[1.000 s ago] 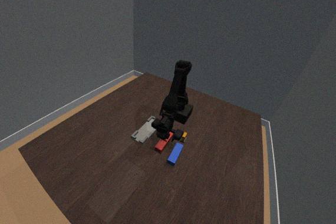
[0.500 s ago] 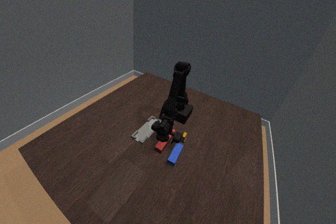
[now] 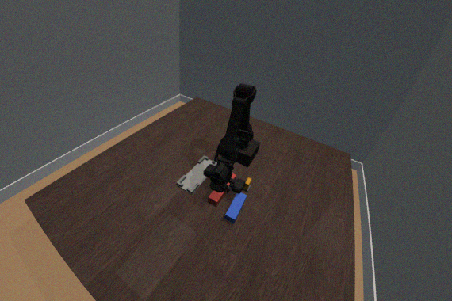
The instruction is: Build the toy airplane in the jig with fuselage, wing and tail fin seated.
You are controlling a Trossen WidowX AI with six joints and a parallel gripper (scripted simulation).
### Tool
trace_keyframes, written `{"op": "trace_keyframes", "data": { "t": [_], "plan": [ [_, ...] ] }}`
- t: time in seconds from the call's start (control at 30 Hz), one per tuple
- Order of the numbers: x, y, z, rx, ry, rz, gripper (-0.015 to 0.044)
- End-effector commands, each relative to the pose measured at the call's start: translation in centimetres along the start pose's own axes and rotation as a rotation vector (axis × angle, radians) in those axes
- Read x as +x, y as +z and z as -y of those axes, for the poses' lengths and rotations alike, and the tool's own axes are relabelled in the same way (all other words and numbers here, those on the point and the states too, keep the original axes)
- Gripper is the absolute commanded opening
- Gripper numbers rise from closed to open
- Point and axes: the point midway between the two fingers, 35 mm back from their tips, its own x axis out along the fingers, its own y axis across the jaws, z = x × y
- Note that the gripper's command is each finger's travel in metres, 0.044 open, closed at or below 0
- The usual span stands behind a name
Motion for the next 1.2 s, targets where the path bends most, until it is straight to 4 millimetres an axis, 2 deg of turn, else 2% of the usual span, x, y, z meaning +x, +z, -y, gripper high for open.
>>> {"op": "trace_keyframes", "data": {
  "t": [0.0, 0.2, 0.4, 1.17],
  "plan": [
    [0.2, -0.1, -0.1, -0.005, 0.004, -0.004, 0.0197],
    [0.2, -0.1, -0.1, -0.005, 0.004, -0.004, 0.0157],
    [-0.8, 0.2, -0.1, -0.005, 0.004, -0.004, 0.0],
    [-7.7, 0.8, -0.2, -0.005, 0.005, -0.003, 0.0]
  ]
}}
